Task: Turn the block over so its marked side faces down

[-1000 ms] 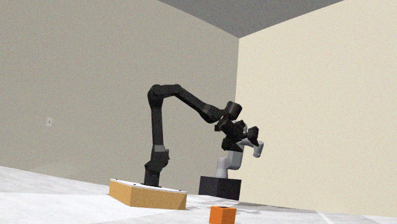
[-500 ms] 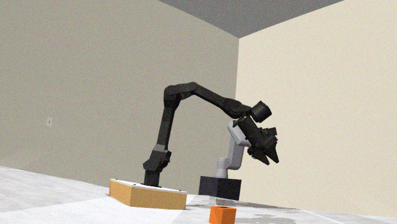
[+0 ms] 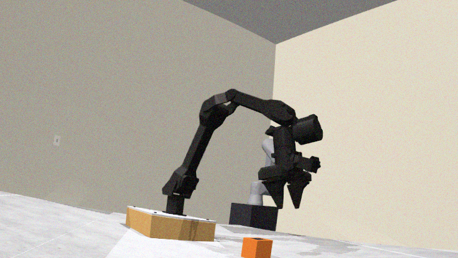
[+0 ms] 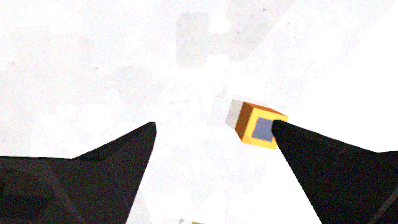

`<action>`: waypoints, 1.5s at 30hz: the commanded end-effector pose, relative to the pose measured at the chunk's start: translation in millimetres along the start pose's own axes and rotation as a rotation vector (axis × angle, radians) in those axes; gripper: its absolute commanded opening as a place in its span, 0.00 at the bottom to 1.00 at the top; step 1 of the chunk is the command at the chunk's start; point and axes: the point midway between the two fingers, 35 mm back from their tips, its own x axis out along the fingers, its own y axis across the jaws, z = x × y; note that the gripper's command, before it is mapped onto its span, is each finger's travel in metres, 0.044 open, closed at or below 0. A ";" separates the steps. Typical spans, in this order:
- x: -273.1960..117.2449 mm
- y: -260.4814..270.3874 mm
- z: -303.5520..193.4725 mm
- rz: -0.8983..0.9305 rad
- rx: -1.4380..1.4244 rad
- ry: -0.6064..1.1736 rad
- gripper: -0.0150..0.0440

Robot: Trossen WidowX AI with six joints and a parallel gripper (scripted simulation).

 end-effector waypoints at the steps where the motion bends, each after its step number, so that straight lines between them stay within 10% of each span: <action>1: 6.0 -66.2 -20.5 -0.053 0.219 0.152 1.00; 45: 86.2 -77.5 -43.8 -0.060 0.258 0.180 1.00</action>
